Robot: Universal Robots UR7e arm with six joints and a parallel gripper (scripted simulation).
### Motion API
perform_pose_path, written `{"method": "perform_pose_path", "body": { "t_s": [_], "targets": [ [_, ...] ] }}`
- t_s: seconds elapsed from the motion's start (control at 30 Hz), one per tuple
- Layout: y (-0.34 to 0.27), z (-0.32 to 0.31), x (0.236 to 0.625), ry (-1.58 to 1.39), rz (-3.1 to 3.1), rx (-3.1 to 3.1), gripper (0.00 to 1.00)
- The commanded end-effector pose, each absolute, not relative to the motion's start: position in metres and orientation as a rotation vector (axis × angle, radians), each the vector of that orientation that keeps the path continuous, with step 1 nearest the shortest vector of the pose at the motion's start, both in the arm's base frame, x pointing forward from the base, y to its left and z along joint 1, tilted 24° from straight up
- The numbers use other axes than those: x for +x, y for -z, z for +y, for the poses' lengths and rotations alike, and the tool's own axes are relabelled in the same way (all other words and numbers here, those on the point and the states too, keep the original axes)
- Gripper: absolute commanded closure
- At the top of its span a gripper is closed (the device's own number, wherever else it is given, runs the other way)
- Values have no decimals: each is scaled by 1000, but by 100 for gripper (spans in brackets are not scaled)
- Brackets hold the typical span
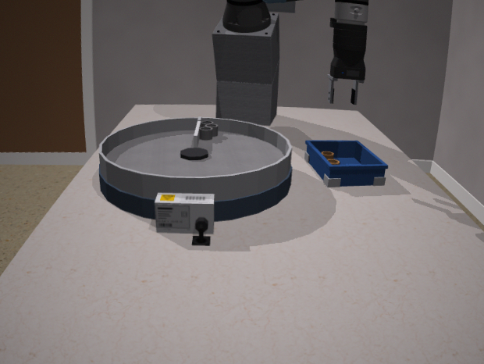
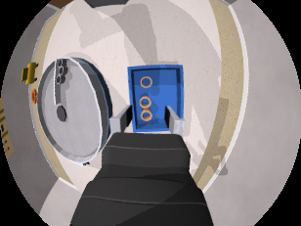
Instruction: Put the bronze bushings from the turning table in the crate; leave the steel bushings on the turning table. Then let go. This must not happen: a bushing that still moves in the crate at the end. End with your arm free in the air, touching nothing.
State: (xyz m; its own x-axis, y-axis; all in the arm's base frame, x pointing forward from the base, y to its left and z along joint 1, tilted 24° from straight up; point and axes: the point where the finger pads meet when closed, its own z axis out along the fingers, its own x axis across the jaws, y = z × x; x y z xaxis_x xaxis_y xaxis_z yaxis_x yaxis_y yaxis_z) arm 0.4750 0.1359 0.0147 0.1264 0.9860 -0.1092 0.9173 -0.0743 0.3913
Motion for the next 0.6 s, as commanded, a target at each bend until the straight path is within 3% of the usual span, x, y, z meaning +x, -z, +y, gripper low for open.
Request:
{"method": "perform_pose_path", "body": {
  "t_s": [0.0,0.57],
  "targets": [
    [-16,137,474,-266,1815,2075,0],
    [-16,136,474,-266,1821,2069,0]
  ]
}}
